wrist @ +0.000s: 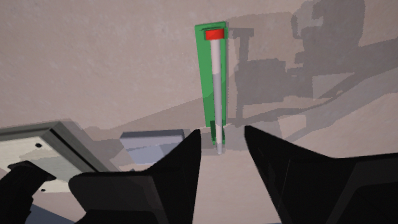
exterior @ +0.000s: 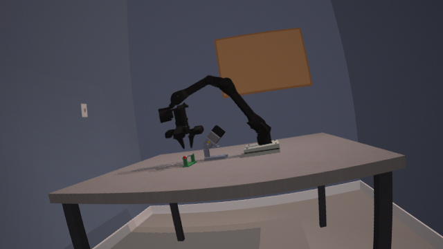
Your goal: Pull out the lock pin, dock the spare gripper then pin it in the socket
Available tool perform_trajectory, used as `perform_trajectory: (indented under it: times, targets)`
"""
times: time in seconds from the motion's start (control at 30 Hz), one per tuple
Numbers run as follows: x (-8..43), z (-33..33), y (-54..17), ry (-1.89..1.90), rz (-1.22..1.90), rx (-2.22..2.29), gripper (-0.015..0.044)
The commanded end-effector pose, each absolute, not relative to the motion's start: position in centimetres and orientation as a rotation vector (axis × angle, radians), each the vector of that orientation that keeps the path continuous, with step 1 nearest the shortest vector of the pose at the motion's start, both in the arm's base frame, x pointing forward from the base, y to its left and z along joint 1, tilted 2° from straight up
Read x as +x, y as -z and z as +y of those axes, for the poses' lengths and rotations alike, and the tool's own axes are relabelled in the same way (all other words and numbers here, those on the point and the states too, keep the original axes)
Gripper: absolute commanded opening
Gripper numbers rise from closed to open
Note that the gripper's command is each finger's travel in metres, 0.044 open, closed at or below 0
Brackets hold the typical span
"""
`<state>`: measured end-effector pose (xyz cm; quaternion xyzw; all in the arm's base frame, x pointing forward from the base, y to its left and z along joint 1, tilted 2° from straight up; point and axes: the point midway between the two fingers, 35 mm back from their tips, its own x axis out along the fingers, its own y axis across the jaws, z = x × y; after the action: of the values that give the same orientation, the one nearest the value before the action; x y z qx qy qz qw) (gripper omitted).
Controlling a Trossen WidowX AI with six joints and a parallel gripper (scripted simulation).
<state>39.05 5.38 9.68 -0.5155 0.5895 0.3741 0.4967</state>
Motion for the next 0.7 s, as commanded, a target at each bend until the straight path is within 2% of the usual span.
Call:
perform_trajectory:
  times: [0.0, 0.67]
  targets:
    - [39.1, 5.2, -8.1, -0.912, 1.438, -1.256, 0.018]
    - [39.4, 5.2, -5.1, -0.912, 1.438, -1.256, 0.018]
